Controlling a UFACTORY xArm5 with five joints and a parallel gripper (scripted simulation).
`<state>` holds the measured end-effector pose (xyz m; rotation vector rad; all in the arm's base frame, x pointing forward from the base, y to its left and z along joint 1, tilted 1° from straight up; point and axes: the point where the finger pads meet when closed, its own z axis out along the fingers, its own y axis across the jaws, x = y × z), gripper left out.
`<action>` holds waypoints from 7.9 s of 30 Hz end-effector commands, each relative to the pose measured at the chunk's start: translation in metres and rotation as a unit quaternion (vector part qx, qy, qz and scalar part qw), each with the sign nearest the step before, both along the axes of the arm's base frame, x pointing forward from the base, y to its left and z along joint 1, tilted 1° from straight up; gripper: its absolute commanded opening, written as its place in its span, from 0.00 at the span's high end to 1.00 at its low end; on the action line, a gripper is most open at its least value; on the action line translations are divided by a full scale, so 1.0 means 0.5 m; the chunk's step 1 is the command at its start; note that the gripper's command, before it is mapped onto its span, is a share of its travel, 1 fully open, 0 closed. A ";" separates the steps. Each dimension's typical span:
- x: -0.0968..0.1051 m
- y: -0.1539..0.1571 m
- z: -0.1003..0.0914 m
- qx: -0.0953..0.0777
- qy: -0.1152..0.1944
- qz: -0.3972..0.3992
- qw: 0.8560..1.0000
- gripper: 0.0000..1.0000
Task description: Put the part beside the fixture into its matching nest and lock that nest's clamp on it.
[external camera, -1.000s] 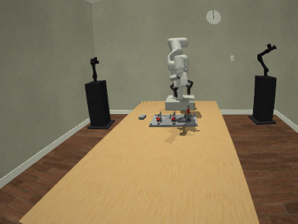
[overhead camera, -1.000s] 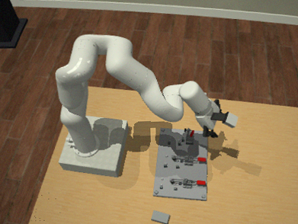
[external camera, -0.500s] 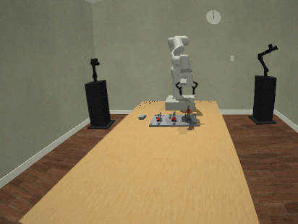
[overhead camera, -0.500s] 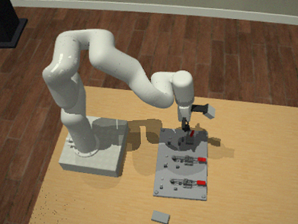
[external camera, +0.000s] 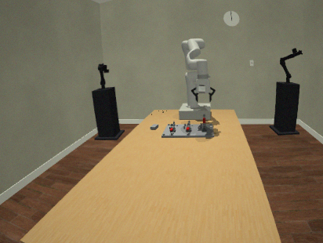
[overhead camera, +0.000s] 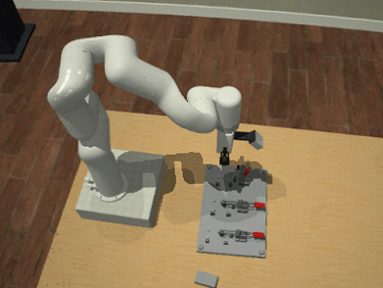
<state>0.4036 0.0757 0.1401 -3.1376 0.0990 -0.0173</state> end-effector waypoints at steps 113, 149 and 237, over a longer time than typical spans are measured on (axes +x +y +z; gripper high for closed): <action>0.002 0.001 0.003 0.000 -0.002 0.000 1.000 0.00; -0.002 -0.026 0.003 0.000 -0.002 0.000 1.000 0.00; -0.108 -0.750 0.000 -0.003 0.002 -0.087 0.996 0.00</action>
